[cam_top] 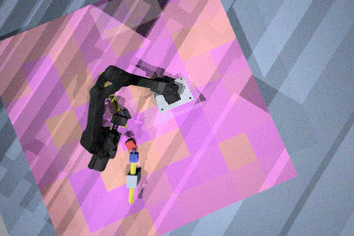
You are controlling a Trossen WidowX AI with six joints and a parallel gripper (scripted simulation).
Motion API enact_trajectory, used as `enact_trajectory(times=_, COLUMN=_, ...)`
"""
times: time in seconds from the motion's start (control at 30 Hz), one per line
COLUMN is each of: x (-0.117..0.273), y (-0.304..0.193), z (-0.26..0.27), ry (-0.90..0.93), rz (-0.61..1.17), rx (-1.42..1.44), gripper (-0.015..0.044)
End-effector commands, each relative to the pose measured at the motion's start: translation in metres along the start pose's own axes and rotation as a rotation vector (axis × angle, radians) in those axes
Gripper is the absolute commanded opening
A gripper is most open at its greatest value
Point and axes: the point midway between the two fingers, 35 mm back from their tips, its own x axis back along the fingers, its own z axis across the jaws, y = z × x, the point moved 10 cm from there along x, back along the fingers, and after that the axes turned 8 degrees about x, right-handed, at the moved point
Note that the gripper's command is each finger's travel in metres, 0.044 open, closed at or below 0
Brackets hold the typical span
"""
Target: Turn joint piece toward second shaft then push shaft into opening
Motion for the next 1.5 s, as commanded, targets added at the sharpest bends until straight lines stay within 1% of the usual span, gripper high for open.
enact_trajectory(times=0.0, x=-0.002, y=-0.001, z=0.002, ry=-0.014, rz=-0.017, rx=-0.12, gripper=0.044)
enact_trajectory(times=0.73, x=-0.01, y=-0.009, z=0.01, ry=-0.045, rz=-0.098, rx=-0.708, gripper=0.044)
enact_trajectory(times=1.0, x=-0.012, y=-0.01, z=0.011, ry=-0.045, rz=-0.101, rx=-0.726, gripper=0.044)
enact_trajectory(times=1.47, x=-0.089, y=-0.014, z=0.018, ry=-0.047, rz=-0.104, rx=-0.728, gripper=0.044)
